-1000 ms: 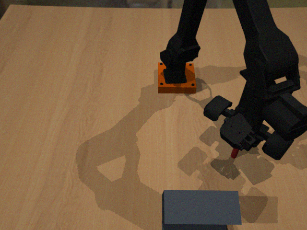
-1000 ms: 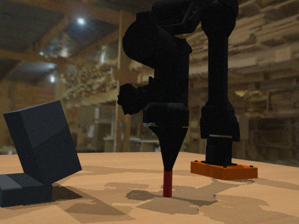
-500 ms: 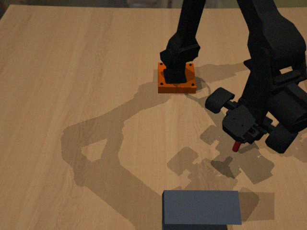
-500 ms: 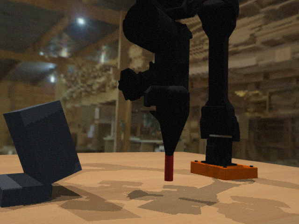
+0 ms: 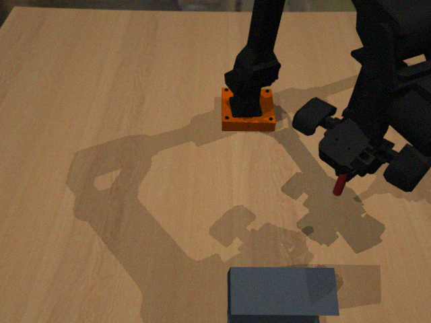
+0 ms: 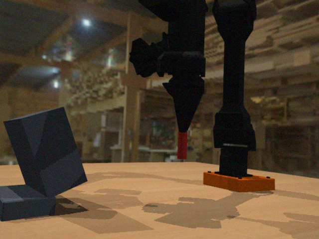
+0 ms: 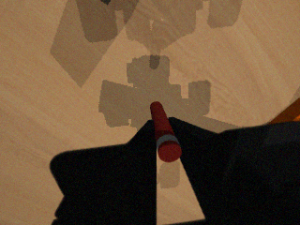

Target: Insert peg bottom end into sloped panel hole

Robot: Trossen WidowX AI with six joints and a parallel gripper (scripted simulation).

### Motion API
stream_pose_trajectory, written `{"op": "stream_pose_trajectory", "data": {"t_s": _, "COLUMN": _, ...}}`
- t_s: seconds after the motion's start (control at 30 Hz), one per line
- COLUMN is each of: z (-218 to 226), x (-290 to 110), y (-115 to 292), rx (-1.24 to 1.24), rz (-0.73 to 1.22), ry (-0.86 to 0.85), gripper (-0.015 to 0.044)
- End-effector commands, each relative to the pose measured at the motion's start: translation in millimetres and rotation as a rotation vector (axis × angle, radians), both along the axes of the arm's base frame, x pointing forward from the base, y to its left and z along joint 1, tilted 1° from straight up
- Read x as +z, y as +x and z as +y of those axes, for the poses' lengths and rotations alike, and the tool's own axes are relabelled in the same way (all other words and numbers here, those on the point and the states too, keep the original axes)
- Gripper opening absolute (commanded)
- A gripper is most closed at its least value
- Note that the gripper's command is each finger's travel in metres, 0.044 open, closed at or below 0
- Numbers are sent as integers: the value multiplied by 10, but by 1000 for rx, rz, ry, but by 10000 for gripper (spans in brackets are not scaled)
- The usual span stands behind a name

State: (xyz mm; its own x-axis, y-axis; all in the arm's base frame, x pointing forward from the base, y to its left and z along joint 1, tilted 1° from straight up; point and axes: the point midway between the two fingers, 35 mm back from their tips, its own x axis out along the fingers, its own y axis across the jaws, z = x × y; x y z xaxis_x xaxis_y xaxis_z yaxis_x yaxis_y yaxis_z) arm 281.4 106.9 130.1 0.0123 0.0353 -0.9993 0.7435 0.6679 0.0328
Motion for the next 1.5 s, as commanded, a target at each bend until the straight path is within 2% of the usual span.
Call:
{"op": "stream_pose_trajectory", "data": {"t_s": 0.0, "z": -9, "x": 52, "y": 9, "rx": 0, "rz": -15, "ry": 0, "gripper": 0}}
{"op": "stream_pose_trajectory", "data": {"t_s": 1.47, "z": -221, "x": 9, "y": 80, "rx": 94, "rz": -236, "ry": 27, "gripper": 0}}
